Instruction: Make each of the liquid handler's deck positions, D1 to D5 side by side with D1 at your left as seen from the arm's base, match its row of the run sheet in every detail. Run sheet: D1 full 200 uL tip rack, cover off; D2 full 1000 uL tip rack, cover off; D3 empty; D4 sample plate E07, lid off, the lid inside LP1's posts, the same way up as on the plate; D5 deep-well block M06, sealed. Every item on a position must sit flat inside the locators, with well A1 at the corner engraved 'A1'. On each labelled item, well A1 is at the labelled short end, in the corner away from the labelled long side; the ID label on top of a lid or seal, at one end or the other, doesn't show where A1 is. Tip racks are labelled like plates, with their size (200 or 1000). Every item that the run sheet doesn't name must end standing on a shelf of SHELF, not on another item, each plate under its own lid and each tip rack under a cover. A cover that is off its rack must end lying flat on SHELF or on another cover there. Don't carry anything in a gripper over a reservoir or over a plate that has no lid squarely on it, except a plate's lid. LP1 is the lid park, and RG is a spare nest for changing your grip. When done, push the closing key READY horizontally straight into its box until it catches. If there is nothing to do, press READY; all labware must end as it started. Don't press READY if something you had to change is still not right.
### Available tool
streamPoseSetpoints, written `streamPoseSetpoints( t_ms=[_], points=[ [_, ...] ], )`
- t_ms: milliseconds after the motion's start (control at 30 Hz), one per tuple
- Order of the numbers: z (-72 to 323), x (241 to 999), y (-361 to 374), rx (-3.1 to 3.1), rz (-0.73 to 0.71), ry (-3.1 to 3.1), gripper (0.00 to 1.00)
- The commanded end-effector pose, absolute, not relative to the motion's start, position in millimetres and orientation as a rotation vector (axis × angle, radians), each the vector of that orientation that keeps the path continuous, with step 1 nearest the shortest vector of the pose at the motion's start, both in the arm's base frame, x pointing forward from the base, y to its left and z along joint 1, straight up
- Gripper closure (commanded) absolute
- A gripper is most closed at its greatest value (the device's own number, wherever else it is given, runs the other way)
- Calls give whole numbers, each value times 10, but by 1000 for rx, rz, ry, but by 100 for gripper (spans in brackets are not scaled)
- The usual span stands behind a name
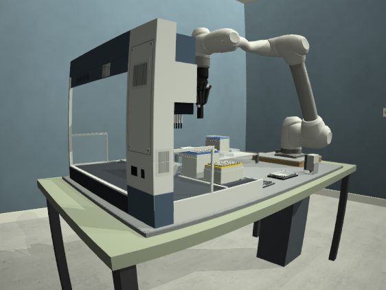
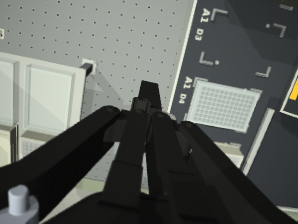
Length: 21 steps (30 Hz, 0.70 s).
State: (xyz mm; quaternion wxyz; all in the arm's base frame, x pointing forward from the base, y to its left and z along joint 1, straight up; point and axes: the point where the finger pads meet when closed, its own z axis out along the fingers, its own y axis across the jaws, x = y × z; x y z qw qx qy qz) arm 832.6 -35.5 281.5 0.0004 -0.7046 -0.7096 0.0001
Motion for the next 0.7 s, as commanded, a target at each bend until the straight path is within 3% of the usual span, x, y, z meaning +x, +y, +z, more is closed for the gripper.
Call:
streamPoseSetpoints(
  t_ms=[0, 667],
  points=[
    [2827, 8327, -263, -2214, -2, -2229, 90],
    [2828, 8313, 522, -2213, -2, -2230, 90]
  ],
)
